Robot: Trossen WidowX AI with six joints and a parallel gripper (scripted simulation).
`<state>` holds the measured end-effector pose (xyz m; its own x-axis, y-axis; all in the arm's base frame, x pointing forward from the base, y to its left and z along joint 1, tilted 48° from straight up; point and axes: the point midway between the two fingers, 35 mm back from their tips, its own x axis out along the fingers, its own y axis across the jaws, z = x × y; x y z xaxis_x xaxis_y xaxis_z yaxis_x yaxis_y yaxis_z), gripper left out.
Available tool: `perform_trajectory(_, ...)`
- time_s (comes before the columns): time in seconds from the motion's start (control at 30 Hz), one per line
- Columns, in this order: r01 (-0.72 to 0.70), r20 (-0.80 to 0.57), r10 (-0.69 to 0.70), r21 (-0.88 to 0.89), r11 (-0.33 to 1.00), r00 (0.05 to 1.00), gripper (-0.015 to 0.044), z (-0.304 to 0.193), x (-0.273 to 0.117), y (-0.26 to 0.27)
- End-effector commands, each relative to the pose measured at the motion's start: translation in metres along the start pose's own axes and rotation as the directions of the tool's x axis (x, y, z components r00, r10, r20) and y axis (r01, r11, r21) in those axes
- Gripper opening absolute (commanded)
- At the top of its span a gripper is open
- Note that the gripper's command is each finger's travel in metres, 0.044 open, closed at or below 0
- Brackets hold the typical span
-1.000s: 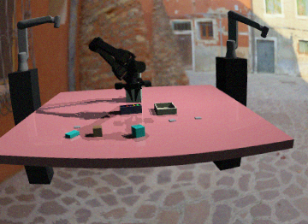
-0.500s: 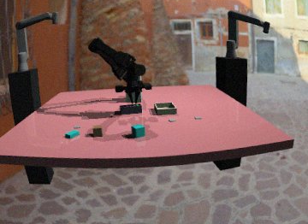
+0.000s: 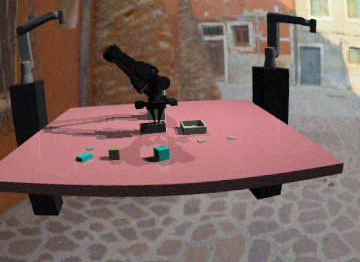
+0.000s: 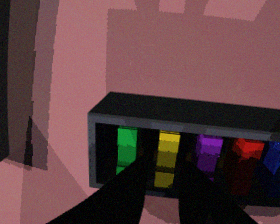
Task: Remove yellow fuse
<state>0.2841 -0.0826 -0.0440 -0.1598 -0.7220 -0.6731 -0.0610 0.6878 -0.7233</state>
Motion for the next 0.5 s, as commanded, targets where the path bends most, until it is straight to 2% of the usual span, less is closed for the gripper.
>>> perform_trajectory(0.0,0.006,0.0,-0.006,-0.003,1.0,1.0,0.007,-0.0001,0.0018,-0.0008)
perform_trajectory(0.47,0.006,0.0,-0.006,-0.003,1.0,1.0,0.007,-0.0002,0.0103,-0.0009)
